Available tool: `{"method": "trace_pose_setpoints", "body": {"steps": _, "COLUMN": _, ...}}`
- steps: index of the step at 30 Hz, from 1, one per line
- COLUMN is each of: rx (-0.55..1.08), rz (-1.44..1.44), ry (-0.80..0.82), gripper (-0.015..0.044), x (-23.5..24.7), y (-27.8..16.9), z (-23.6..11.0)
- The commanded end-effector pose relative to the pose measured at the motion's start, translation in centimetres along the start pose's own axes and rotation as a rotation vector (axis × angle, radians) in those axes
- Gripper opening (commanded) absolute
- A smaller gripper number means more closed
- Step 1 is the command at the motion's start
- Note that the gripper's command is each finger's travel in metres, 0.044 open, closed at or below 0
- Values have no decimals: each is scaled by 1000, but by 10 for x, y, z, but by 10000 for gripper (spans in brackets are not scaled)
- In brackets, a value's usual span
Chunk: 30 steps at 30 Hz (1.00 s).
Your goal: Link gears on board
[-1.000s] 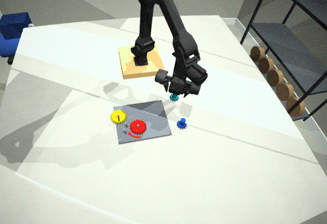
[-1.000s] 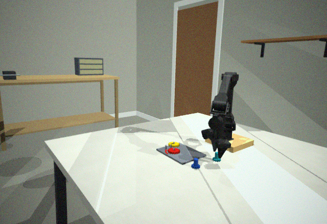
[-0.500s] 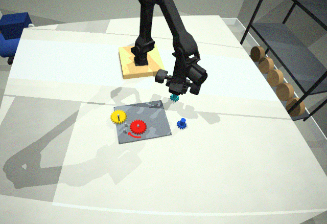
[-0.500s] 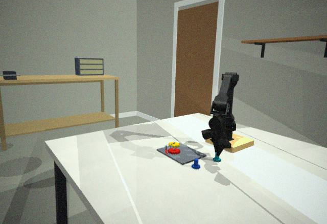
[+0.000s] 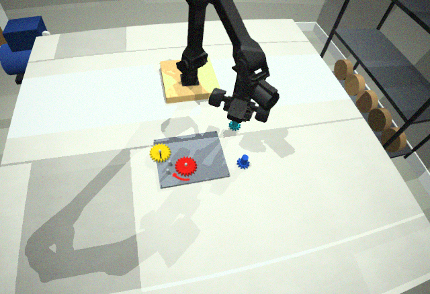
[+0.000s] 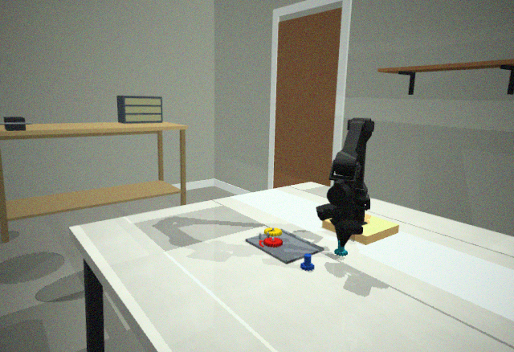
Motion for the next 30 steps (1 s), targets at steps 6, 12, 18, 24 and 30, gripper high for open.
{"method": "trace_pose_setpoints", "body": {"steps": 6, "rx": -6, "rz": 3, "ry": 3, "gripper": 0, "x": 5, "y": 3, "z": -21}}
{"method": "trace_pose_setpoints", "body": {"steps": 12, "rx": -6, "rz": 3, "ry": 3, "gripper": 0, "x": 7, "y": 4, "z": -34}}
{"method": "trace_pose_setpoints", "body": {"steps": 18, "rx": -6, "rz": 3, "ry": 3, "gripper": 0, "x": 9, "y": 4, "z": -47}}
{"method": "trace_pose_setpoints", "body": {"steps": 24, "rx": -6, "rz": 3, "ry": 3, "gripper": 0, "x": 10, "y": 4, "z": -60}}
{"method": "trace_pose_setpoints", "body": {"steps": 30, "rx": -6, "rz": 3, "ry": 3, "gripper": 0, "x": 10, "y": 4, "z": -73}}
Point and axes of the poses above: the point midway between the two fingers, 35 mm back from their tips, its own z axis out along the fingers, its own x axis across the jaws, y = z × x, the point moved 8 cm from there along -z, back along the fingers, and after that the axes turned 9 degrees about -z, right-handed, at the moved point
